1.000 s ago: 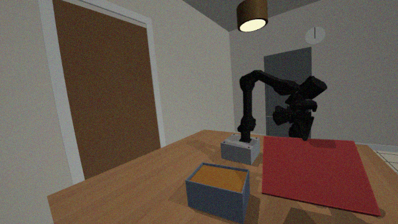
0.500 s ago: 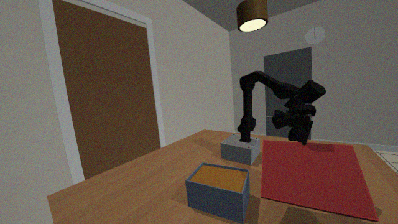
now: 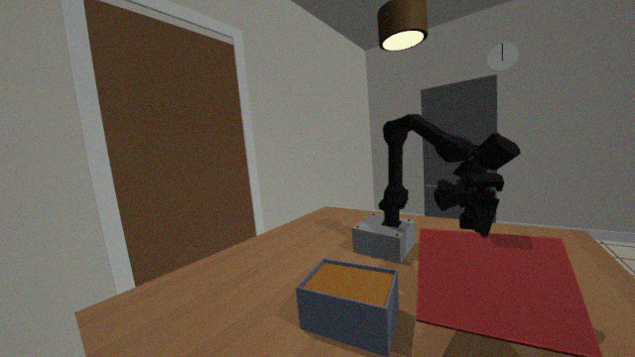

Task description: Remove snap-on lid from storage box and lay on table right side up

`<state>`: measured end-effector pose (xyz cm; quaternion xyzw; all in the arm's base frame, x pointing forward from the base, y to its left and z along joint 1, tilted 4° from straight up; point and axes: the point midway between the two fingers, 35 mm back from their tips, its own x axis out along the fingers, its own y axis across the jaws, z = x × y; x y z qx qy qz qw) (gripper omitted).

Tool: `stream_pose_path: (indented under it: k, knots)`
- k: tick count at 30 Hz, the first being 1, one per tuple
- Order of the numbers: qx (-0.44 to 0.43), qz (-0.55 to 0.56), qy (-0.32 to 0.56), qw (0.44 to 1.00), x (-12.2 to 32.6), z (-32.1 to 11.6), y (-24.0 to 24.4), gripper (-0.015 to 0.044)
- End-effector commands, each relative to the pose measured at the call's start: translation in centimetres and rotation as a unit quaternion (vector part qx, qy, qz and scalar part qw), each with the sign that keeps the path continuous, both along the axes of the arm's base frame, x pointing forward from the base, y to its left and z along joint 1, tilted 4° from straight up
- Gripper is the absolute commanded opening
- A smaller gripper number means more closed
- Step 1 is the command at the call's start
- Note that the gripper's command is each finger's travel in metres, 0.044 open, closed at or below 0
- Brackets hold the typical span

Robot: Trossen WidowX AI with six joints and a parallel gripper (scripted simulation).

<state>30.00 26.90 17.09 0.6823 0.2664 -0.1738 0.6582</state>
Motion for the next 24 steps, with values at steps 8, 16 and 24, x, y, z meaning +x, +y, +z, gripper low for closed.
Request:
stream_pose_path:
  k: [8,16,24]
  knots:
    - [0.001,-0.003,-0.003,1.000,0.1,-0.8,0.0,0.0000]
    - [0.001,-0.003,-0.003,1.000,0.2,-1.5,0.1,0.0000]
    - [0.001,-0.003,-0.003,1.000,0.2,-2.1,0.1,0.0000]
